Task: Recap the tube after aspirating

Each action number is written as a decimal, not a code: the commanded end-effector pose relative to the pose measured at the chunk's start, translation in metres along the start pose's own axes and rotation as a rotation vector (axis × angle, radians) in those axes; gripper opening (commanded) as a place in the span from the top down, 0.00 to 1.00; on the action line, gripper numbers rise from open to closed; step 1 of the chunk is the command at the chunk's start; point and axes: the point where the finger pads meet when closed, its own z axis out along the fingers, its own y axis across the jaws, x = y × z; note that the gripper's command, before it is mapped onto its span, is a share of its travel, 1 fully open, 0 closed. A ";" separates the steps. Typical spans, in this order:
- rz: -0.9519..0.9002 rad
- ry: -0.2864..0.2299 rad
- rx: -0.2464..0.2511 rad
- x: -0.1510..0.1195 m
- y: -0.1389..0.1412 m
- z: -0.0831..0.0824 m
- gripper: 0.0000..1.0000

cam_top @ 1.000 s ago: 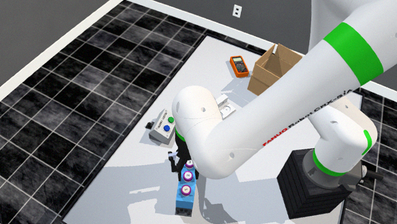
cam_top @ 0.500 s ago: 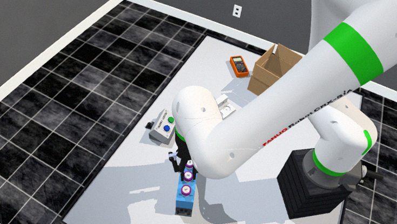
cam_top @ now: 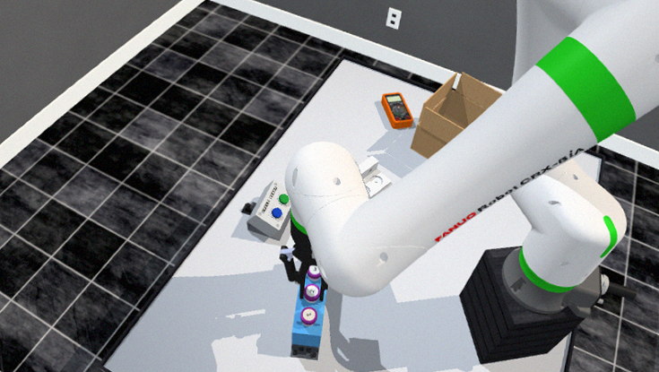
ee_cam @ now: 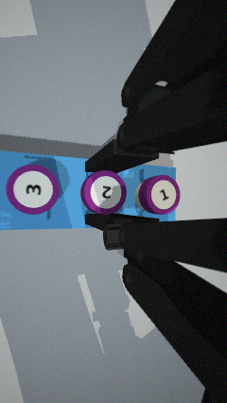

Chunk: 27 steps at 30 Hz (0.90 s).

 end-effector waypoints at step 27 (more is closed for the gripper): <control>0.265 0.003 0.003 0.000 -0.001 -0.001 0.59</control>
